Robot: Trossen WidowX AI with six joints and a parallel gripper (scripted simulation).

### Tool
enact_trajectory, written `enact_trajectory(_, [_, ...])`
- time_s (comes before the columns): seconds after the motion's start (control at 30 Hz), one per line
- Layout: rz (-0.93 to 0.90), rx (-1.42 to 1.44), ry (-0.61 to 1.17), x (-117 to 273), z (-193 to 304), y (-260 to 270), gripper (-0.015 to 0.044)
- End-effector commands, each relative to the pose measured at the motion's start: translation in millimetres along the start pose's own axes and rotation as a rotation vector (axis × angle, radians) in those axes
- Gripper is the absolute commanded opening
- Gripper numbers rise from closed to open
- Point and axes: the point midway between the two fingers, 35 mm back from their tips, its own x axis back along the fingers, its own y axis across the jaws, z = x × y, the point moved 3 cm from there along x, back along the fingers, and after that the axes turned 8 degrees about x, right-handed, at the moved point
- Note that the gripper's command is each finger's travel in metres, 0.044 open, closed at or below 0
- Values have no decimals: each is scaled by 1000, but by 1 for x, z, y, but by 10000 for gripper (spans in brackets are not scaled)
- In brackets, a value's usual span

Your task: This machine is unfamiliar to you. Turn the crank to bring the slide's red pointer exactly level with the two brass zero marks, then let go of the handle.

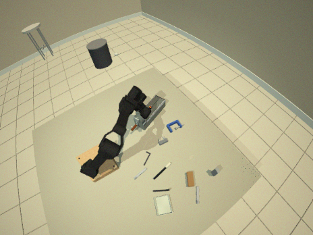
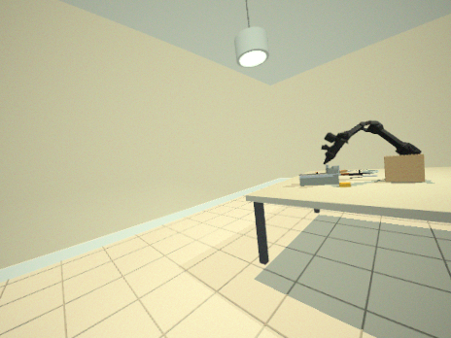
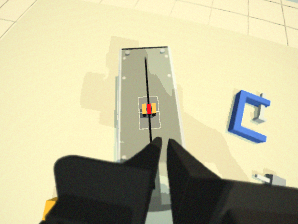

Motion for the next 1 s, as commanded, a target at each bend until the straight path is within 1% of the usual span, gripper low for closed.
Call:
enact_trajectory(0.0, [0, 0, 0, 0, 0, 0, 0])
enact_trajectory(0.5, [0, 0, 0, 0, 0, 0, 0])
enact_trajectory(0.97, [0, 0, 0, 0, 0, 0, 368])
